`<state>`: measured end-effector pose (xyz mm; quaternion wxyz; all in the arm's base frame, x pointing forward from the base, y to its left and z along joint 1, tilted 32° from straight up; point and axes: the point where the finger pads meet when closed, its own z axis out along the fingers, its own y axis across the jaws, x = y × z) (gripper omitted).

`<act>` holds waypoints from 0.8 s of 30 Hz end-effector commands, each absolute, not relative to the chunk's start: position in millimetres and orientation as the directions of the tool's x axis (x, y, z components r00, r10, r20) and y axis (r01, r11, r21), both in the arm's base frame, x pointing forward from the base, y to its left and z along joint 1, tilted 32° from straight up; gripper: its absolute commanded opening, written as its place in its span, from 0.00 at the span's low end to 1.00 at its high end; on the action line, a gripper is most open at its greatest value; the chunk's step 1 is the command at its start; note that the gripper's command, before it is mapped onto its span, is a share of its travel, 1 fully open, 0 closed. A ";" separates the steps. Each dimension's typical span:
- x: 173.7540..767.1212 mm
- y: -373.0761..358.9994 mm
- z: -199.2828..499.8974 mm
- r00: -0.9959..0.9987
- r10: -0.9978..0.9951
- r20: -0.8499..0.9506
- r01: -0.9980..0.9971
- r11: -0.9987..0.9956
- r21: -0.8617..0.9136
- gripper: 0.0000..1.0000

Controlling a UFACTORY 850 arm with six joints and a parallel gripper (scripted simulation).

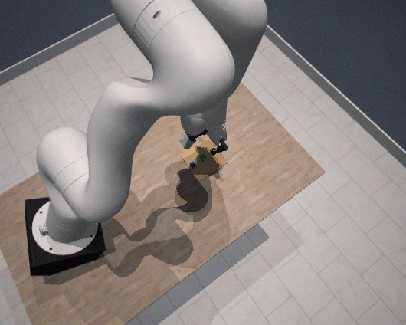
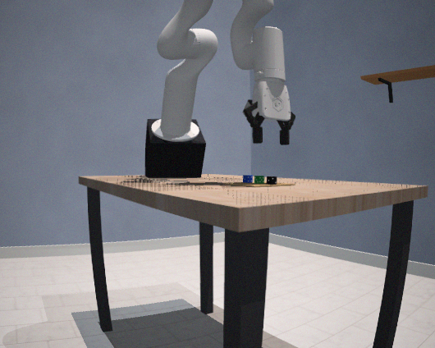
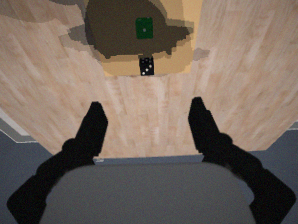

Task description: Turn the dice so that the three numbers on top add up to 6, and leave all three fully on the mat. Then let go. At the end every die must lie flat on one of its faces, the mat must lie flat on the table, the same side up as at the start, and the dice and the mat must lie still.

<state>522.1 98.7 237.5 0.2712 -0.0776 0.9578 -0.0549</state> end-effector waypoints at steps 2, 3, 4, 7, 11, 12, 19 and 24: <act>521.8 98.9 239.2 -0.841 -0.178 -0.512 -0.119 0.982 -0.147 1.00; 521.3 99.0 240.0 -0.841 -0.178 -0.512 -0.119 0.982 -0.147 1.00; 520.5 99.1 241.2 -0.841 -0.178 -0.512 -0.119 0.982 -0.147 1.00; 519.5 99.2 242.8 -0.841 -0.178 -0.512 -0.119 0.982 -0.147 1.00; 513.6 99.9 252.3 -0.841 -0.178 -0.512 -0.119 0.982 -0.147 1.00; 511.7 100.1 255.4 -0.841 -0.178 -0.512 -0.119 0.982 -0.147 1.00; 495.3 102.1 281.6 -0.841 -0.178 -0.512 -0.119 0.982 -0.147 1.00; 488.3 102.9 292.8 -0.841 -0.178 -0.512 -0.119 0.982 -0.147 1.00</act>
